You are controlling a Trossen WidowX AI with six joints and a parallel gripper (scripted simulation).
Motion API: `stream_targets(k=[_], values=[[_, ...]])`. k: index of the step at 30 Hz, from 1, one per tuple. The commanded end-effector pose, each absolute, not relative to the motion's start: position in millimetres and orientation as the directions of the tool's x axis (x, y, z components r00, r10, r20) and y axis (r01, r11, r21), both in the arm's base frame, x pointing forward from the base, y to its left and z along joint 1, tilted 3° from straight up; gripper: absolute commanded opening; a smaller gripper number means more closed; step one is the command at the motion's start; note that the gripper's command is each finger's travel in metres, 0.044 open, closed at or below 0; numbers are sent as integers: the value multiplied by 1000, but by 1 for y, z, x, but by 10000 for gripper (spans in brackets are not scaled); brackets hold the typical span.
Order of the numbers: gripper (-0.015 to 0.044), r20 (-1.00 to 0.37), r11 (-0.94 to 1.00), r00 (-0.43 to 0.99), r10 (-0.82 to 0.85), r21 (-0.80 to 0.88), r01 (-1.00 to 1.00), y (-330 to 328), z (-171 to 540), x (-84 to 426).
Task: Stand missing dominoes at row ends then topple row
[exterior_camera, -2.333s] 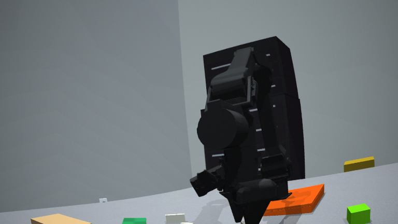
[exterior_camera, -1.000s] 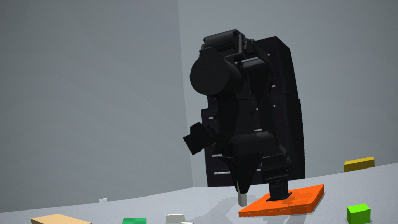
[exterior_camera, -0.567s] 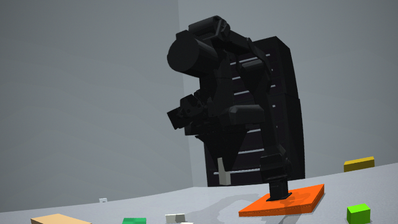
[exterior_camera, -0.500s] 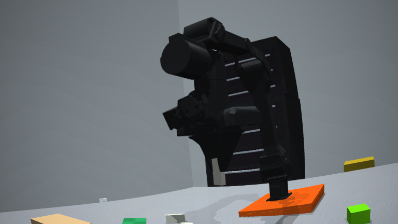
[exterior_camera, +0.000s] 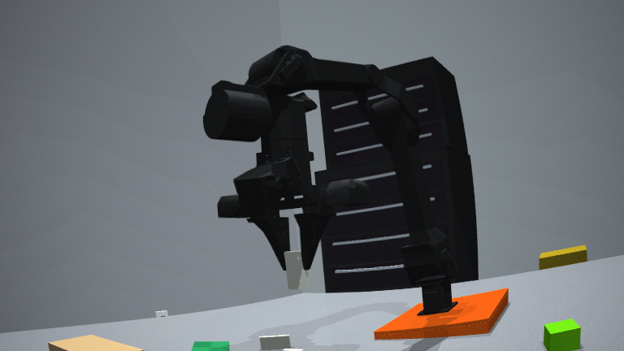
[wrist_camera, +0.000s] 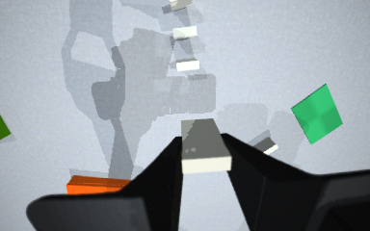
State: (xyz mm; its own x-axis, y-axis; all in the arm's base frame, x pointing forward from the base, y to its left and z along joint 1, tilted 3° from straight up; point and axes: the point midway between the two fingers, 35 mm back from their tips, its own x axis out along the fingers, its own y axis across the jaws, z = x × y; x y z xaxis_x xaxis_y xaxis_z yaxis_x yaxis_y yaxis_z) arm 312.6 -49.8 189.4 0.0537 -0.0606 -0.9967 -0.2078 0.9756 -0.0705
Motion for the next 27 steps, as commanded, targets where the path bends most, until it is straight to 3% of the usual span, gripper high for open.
stream_targets(k=[1,27], values=[[107,-996,966,64,-55,-69,-249,-50,193,311],[107,-996,966,64,-56,-70,-249,-57,90,323]])
